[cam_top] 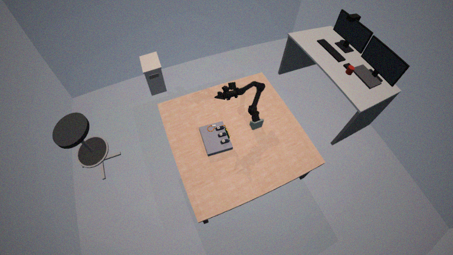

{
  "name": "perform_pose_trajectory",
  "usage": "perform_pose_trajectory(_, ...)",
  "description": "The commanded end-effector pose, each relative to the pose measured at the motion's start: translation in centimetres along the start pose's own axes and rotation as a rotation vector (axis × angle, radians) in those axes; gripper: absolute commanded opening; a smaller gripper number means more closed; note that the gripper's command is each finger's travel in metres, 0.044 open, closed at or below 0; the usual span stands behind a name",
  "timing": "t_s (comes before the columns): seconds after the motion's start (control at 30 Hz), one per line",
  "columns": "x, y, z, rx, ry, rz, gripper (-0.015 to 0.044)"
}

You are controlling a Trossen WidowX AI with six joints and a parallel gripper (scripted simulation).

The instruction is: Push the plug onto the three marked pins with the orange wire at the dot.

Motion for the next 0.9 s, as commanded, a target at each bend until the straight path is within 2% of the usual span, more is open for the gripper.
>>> perform_pose_trajectory(0.0, -1.3, -0.8, -0.2, 0.03, -0.049, 0.038, 0.0115)
perform_pose_trajectory(0.3, -3.4, -2.4, -0.4, 0.095, -0.129, 0.071, 0.0115)
perform_pose_trajectory(0.87, -3.9, -5.6, 2.4, 0.37, -0.083, -0.287, 0.0115)
Point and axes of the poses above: the point midway between the two fingers, 35 mm back from their tips, its own z axis out along the fingers, its own x axis across the jaws, y = z × x, the point moved 2 cm from there along -z, back along the fingers, and after that the axes turned 15 degrees about -z, right-handed, at the moved point
